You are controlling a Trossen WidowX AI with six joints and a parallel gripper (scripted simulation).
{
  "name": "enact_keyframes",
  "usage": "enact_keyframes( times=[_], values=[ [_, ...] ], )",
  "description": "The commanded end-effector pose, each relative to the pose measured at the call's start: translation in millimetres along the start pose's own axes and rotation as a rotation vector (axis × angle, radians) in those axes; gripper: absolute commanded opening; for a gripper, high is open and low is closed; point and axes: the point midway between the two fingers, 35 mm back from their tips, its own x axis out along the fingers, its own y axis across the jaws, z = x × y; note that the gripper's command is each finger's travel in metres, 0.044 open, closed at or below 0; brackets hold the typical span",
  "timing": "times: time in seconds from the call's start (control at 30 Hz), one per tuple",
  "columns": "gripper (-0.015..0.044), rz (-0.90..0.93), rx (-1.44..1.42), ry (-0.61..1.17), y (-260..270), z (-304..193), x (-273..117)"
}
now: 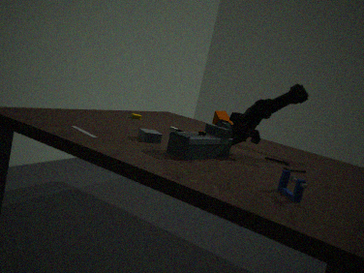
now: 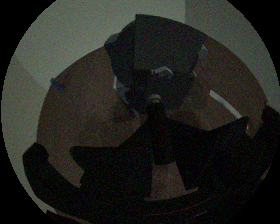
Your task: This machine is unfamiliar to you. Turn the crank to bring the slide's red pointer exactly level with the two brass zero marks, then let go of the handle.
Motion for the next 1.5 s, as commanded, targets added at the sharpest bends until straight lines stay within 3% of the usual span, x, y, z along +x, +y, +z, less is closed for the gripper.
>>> enact_keyframes(
  times=[0.0, 1.47],
  values=[
    [0.0, 0.001, 0.003, 0.001, 0, -1, 0],
    [0.0, 0.001, 0.003, 0.001, 15, 4, -5]
  ],
)
